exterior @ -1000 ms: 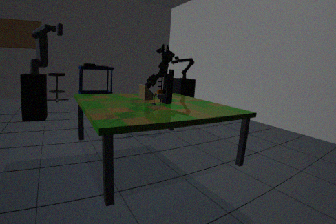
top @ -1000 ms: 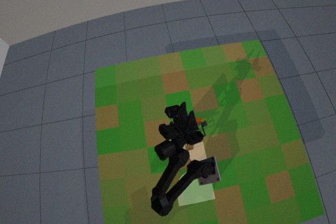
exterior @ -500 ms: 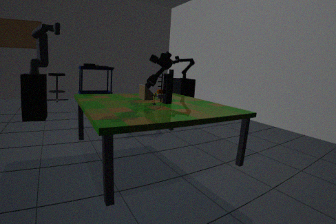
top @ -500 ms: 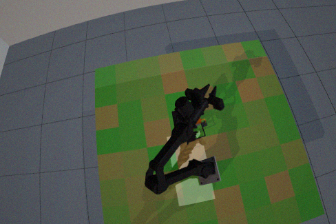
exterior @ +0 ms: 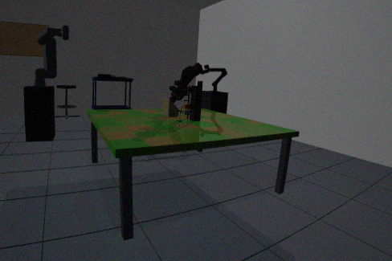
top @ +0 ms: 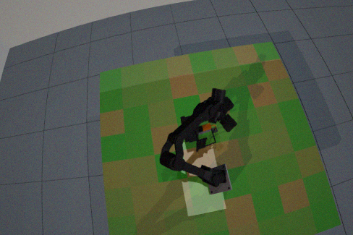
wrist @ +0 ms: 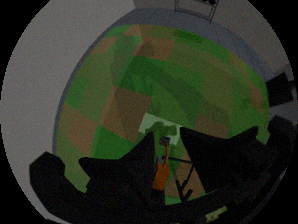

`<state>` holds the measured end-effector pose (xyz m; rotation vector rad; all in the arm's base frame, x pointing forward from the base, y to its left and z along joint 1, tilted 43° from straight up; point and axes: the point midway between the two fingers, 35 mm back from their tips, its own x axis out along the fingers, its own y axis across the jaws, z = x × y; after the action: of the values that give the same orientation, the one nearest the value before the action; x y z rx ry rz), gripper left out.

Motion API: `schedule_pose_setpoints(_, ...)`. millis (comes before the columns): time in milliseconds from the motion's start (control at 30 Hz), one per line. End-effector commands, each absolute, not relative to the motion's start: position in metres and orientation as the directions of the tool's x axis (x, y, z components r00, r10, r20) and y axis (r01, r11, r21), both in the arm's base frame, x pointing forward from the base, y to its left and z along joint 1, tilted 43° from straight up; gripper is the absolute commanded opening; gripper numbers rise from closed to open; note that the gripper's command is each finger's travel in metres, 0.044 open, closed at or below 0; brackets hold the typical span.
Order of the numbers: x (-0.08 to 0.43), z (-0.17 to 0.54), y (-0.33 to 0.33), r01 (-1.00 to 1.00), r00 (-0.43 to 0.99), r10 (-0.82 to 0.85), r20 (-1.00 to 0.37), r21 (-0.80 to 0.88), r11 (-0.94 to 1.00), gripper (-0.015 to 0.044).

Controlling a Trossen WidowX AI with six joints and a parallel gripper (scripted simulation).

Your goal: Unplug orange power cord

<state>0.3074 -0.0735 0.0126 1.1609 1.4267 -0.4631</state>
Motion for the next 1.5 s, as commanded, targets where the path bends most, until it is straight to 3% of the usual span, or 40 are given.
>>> schedule_pose_setpoints(0, 0.285, 0.007, -0.031, 0.983, -0.072, 0.673, -0.736, 0.062, 0.173, 0.016)
schedule_pose_setpoints(1467, 0.278, 0.032, 0.0, 0.983, -0.072, 0.675, -0.735, 0.062, 0.173, 0.016)
